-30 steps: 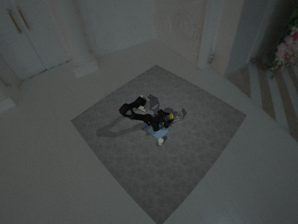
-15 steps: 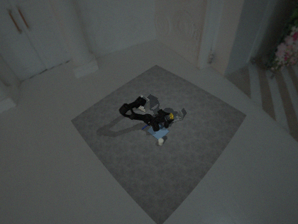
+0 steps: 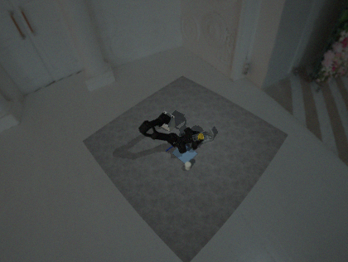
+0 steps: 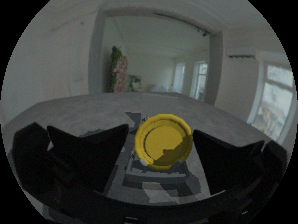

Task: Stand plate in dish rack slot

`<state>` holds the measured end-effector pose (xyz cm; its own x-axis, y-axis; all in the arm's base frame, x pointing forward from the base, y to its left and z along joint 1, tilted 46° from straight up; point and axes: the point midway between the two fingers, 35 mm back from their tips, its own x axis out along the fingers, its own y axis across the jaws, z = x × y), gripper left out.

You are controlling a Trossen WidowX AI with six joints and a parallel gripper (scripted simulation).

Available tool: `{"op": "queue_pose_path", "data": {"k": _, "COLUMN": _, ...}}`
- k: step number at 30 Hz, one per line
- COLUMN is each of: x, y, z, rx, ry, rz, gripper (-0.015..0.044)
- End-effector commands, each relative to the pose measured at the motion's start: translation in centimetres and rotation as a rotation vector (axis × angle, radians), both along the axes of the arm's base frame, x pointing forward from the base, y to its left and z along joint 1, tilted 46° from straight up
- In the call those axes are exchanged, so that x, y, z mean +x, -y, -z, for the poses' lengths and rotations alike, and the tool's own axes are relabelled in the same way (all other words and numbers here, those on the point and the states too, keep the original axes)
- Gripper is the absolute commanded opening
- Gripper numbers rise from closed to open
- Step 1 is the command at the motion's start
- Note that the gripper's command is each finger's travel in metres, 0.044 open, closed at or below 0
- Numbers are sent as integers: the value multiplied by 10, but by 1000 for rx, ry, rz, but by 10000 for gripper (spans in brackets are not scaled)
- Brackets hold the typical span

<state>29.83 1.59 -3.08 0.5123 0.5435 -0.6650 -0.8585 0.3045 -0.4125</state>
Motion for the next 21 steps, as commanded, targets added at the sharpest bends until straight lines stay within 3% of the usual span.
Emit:
{"op": "queue_pose_path", "data": {"k": 1, "x": 4, "y": -20, "z": -21, "rx": -3, "ry": -2, "rz": -8, "gripper": 400}}
{"op": "queue_pose_path", "data": {"k": 8, "x": -1, "y": -82, "z": -78, "rx": 15, "ry": -8, "rz": -6, "gripper": 400}}
{"op": "queue_pose_path", "data": {"k": 14, "x": -1, "y": -85, "z": -78, "rx": 15, "ry": -27, "rz": 6, "gripper": 400}}
{"op": "queue_pose_path", "data": {"k": 21, "x": -9, "y": -94, "z": -72, "rx": -14, "ry": -214, "rz": 133, "gripper": 400}}
